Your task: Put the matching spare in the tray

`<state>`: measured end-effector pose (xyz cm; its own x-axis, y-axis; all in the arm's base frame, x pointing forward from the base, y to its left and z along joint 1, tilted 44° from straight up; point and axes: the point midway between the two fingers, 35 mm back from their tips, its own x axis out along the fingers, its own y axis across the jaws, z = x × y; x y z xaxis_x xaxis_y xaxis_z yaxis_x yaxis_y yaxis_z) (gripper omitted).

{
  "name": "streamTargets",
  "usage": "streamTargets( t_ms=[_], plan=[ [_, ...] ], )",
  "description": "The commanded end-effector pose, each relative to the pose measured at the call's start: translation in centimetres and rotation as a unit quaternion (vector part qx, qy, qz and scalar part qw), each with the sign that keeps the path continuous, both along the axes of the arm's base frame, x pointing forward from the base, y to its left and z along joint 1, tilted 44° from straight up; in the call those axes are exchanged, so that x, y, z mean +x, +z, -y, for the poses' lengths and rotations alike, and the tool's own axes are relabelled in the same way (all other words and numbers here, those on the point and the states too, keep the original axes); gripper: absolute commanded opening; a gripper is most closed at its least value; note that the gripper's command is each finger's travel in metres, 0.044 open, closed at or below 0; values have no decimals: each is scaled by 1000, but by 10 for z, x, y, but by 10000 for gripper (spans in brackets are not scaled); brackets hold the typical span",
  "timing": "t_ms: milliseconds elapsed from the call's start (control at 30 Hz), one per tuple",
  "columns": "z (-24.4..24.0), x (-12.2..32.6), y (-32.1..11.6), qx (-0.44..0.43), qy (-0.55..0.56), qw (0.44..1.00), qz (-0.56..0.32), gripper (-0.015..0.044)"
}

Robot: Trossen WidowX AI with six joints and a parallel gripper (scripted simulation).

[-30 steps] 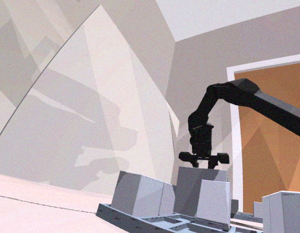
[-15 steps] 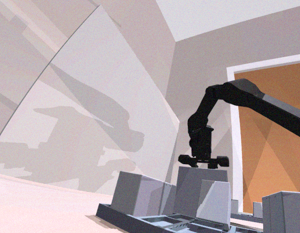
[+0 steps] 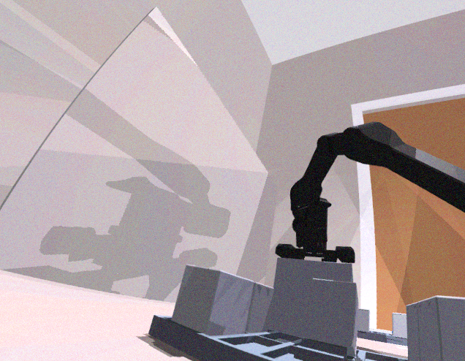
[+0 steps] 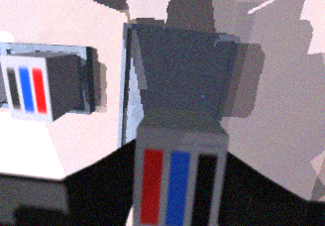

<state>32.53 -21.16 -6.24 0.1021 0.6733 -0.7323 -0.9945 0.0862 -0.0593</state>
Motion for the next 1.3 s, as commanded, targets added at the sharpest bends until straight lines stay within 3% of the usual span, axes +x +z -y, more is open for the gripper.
streamTargets(
  t_ms=[0,1267],
  plan=[
    [-3,0,-2,3,-2,1000,-1,0],
    [-22,2,-22,3,-2,1000,-1,0]
  ],
)
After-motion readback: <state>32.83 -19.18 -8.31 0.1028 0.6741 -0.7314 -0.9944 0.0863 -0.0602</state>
